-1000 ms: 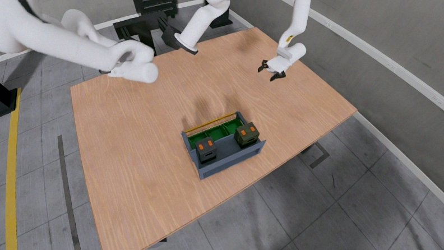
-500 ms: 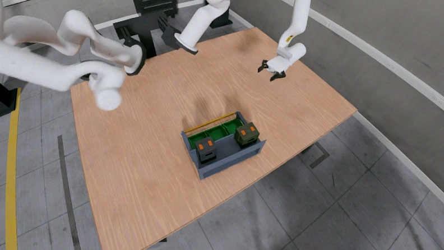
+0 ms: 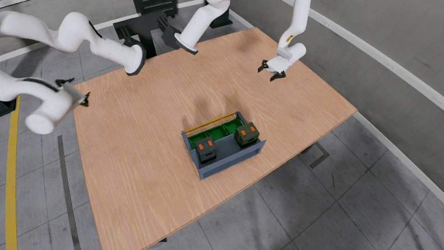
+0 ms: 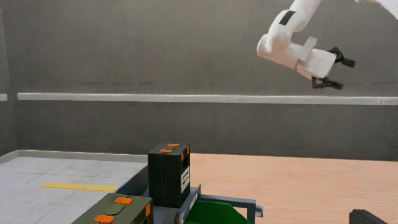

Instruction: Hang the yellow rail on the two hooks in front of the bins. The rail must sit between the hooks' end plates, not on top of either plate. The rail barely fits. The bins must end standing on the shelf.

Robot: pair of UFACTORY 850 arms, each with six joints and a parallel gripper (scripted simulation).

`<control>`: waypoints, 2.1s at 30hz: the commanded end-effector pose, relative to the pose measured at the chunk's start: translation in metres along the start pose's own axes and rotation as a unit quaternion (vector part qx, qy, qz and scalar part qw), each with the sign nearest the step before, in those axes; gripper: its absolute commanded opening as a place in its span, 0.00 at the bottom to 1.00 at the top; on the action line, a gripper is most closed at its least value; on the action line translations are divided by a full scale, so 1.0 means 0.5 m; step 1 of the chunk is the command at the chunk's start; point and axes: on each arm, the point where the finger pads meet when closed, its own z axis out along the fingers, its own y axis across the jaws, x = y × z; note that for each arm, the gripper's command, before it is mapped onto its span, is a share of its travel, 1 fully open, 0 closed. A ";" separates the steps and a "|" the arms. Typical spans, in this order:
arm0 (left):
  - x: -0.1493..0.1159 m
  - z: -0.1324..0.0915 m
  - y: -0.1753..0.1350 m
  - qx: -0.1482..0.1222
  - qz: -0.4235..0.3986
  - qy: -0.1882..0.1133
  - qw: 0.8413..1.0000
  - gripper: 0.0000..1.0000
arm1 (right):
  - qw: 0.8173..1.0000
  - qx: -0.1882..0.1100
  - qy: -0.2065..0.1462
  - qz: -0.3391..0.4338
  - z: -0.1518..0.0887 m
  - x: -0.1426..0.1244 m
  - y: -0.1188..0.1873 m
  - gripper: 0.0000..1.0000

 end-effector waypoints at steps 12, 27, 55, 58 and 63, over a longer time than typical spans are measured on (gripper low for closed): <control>0.001 -0.001 -0.001 0.000 0.001 0.000 1.000 1.00 | 0.919 -0.133 0.183 0.322 -0.059 -0.257 -0.155 1.00; 0.001 -0.001 -0.001 0.000 0.001 0.000 1.000 1.00 | 0.711 -0.201 0.327 0.589 -0.041 -0.427 -0.390 1.00; 0.001 -0.001 -0.001 0.000 0.001 0.000 1.000 1.00 | 0.117 -0.250 0.466 0.841 0.006 -0.457 -0.777 1.00; 0.001 -0.001 -0.001 0.000 0.001 0.000 1.000 1.00 | 0.045 -0.252 0.469 0.845 0.007 -0.450 -0.799 1.00; 0.001 -0.001 -0.001 0.000 0.001 0.000 1.000 1.00 | -0.014 -0.254 0.470 0.845 0.007 -0.444 -0.817 1.00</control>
